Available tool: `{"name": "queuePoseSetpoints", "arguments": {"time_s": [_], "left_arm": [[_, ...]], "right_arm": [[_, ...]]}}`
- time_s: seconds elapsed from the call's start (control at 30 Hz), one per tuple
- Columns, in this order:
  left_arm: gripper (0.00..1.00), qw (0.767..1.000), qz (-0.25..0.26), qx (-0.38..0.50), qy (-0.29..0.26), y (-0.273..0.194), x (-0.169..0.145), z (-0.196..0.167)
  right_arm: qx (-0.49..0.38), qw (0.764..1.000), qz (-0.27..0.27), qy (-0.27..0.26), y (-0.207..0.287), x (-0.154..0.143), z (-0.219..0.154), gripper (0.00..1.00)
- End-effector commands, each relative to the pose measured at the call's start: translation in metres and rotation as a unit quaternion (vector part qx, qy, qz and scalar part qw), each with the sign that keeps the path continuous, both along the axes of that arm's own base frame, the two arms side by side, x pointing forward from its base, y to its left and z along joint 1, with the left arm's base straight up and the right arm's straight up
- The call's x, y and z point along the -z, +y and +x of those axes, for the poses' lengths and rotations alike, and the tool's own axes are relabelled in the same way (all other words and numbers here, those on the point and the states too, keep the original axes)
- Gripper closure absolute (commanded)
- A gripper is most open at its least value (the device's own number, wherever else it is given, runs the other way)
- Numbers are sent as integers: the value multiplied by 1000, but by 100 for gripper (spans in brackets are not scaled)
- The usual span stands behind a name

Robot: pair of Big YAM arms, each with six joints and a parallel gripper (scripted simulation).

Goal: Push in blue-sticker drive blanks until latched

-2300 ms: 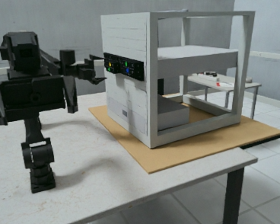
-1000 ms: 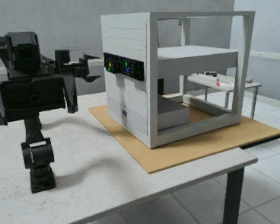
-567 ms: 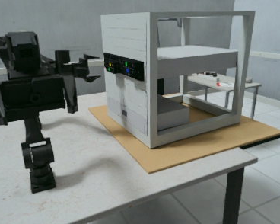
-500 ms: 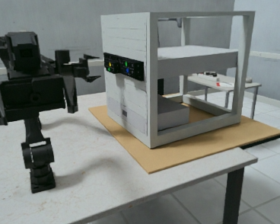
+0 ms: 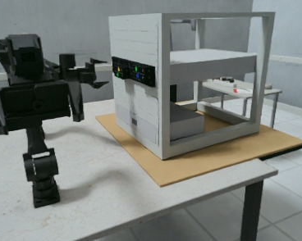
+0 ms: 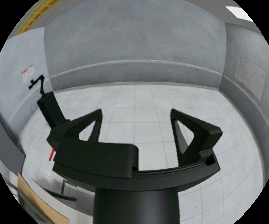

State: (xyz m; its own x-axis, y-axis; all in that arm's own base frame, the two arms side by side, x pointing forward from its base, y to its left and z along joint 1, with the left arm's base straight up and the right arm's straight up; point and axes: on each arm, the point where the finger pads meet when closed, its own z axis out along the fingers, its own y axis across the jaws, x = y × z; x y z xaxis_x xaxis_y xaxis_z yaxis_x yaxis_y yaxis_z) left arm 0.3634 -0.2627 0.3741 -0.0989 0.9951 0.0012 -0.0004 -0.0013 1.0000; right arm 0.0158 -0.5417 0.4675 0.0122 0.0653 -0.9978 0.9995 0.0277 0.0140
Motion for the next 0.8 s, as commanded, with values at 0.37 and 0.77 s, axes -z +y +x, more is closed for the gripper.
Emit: {"name": "queuePoseSetpoints", "arguments": {"time_s": [0.37, 0.77], "left_arm": [[100, 1000, -12, -6, -7, 3, -15, 5], [100, 1000, -12, -6, -7, 3, -15, 5]], "right_arm": [[0, 999, -33, 6, -3, -33, -1, 0], [0, 999, -33, 6, -3, -33, -1, 0]]}}
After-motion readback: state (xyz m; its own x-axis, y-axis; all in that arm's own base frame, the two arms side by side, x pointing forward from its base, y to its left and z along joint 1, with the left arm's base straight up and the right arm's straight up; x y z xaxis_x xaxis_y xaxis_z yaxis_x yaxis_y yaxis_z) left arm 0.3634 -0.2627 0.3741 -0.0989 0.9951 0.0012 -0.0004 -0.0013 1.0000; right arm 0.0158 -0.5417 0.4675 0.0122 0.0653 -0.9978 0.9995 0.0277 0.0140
